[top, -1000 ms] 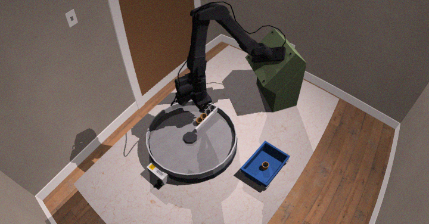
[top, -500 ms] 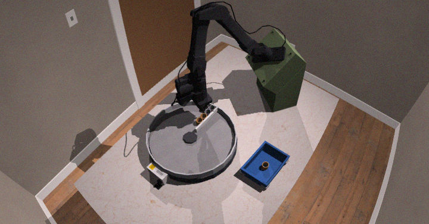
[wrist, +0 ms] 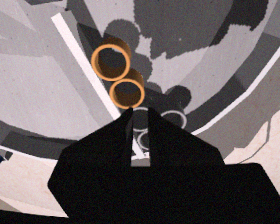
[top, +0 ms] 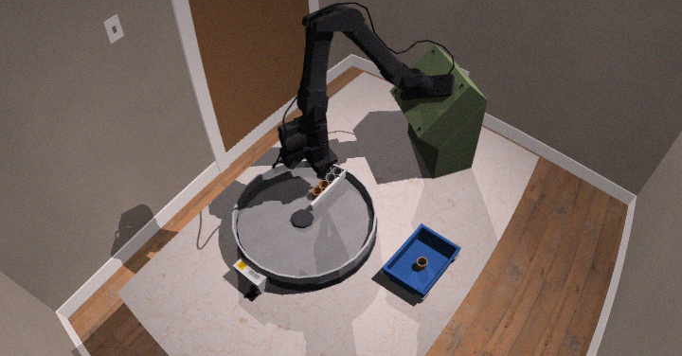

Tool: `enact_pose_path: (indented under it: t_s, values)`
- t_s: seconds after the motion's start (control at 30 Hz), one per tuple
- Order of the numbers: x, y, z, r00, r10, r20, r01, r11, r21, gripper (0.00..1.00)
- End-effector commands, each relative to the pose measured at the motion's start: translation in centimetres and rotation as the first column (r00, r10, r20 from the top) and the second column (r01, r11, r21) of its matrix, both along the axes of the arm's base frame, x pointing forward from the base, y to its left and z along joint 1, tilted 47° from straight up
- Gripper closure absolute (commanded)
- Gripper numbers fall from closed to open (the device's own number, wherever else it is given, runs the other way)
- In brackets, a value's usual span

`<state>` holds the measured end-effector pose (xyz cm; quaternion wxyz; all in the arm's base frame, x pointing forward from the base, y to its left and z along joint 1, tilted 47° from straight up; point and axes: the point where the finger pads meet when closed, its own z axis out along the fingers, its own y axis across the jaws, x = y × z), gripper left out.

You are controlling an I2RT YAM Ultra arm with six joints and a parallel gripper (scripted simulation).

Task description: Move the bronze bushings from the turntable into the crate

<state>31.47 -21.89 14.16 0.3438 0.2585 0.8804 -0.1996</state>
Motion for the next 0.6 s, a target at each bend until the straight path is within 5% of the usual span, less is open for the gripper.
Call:
enact_pose_path:
  t_s: [0.0, 0.57]
  values:
    - [0.63, 0.13, 2.11, 0.999, 0.019, 0.043, -0.018, 1.0, -0.021, 0.87]
    - [0.68, -0.02, 1.82, 0.999, 0.017, 0.035, -0.016, 1.0, -0.016, 0.87]
